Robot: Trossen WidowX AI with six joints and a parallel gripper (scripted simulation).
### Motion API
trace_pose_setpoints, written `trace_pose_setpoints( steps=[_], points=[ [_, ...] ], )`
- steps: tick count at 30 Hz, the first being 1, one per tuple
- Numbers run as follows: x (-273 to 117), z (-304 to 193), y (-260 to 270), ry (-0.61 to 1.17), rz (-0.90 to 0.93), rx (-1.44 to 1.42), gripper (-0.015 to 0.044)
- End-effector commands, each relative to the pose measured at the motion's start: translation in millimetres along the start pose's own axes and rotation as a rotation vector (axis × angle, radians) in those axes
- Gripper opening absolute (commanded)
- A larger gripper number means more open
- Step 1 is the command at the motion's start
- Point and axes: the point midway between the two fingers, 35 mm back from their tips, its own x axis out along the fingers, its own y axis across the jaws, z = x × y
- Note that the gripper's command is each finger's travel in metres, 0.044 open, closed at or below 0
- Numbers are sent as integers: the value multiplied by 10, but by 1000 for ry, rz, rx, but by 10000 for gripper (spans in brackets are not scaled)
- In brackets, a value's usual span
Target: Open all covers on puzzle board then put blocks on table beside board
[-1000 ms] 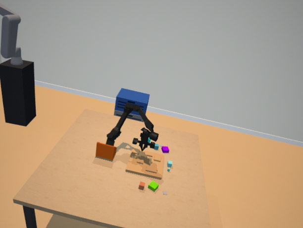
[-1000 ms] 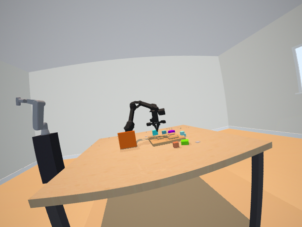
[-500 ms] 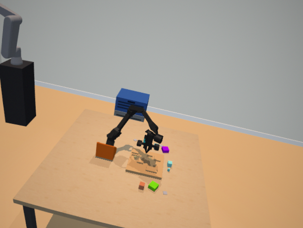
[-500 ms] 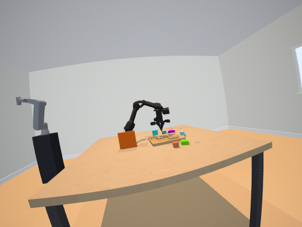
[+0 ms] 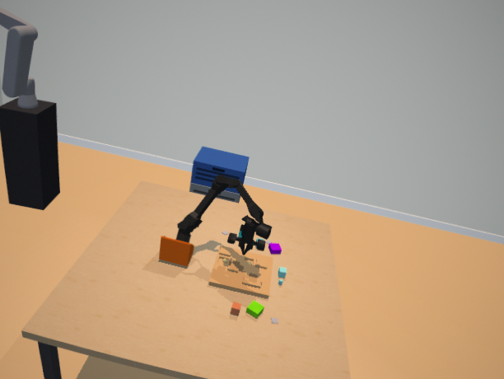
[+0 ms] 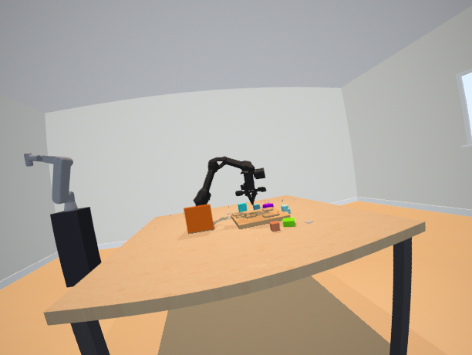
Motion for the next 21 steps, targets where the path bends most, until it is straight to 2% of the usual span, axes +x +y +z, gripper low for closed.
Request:
trace_pose_setpoints(
  steps=[1, 21],
  points=[
    [2, -6, 5, 3, 4, -4, 0],
    [146, -12, -3, 3, 4, -4, 0]
  ],
)
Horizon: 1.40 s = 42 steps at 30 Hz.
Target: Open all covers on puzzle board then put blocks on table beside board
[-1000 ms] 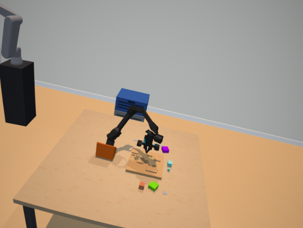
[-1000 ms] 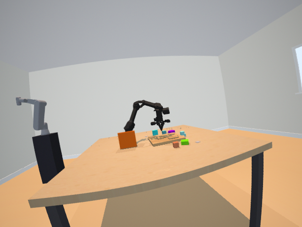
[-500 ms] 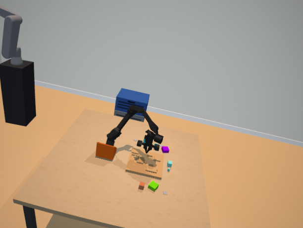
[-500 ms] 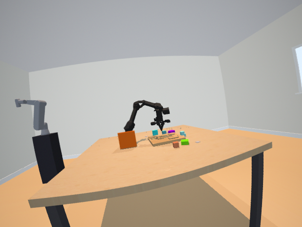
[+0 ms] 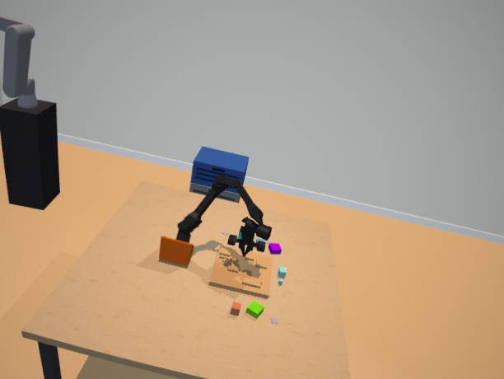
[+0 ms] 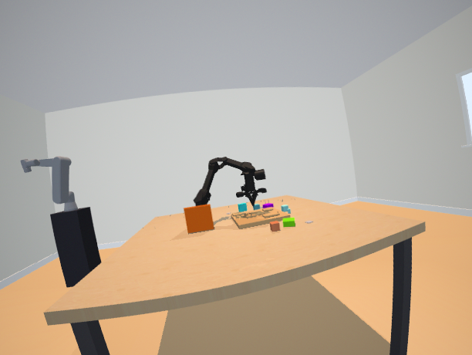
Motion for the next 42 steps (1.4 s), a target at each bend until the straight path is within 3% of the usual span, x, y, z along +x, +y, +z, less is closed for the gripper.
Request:
trace_pose_setpoints(
  steps=[1, 42],
  points=[
    [78, 2, 23, -3, 10, 7, 0],
    [480, 6, 41, -5, 11, 7, 0]
  ],
)
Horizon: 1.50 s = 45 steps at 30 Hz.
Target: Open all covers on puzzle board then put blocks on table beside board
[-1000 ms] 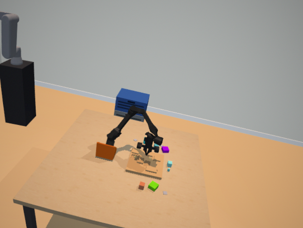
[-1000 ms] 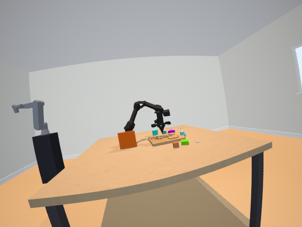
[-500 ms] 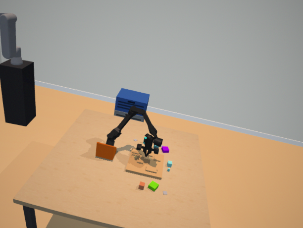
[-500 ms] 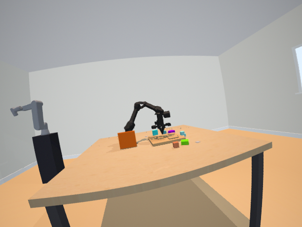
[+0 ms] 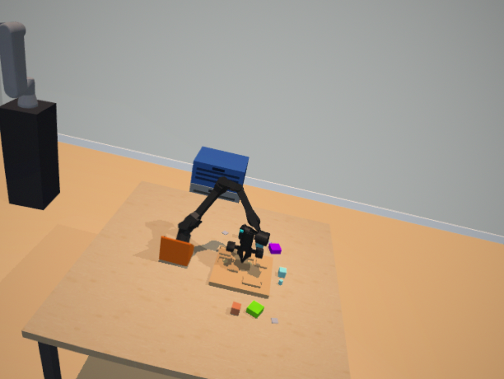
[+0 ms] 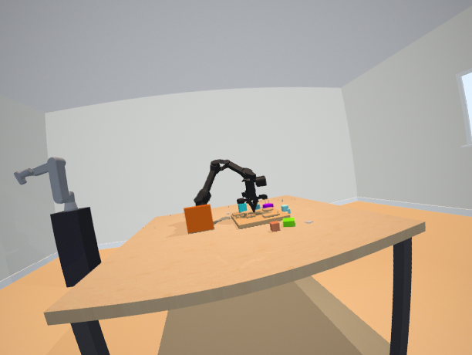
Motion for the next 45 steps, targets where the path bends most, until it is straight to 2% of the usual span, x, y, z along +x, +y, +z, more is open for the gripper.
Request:
trace_pose_setpoints(
  steps=[1, 45],
  points=[
    [77, 9, 32, -6, 10, 8, 0],
    [99, 80, 451, -7, 12, 9, 0]
  ],
)
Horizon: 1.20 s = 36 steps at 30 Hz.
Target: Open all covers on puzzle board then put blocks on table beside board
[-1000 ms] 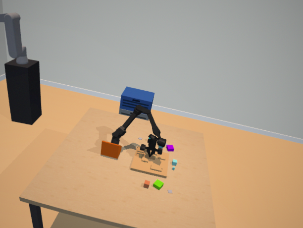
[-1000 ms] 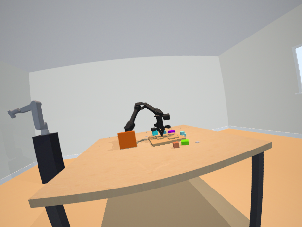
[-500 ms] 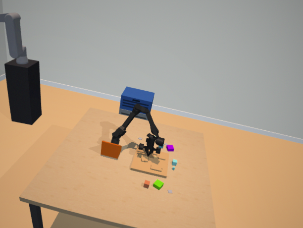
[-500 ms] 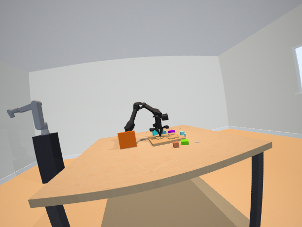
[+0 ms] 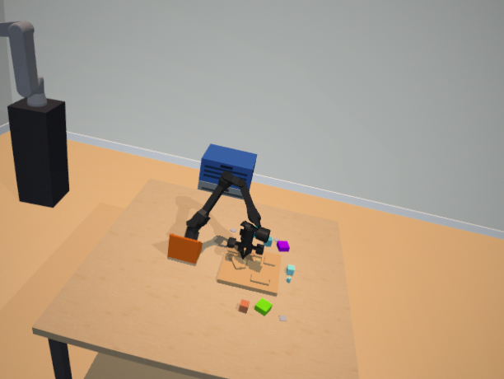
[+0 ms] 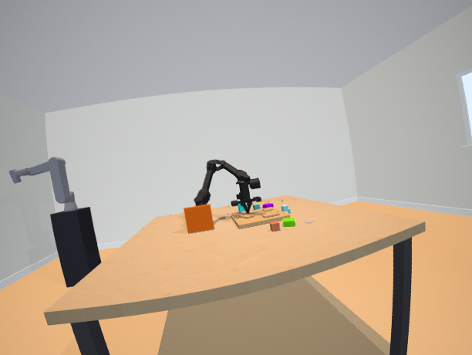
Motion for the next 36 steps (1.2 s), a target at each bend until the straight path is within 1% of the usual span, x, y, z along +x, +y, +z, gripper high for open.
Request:
trace_pose_setpoints(
  steps=[1, 36],
  points=[
    [11, 0, 63, -2, 4, -2, 0],
    [12, -139, 437, -1, 6, -1, 0]
  ],
)
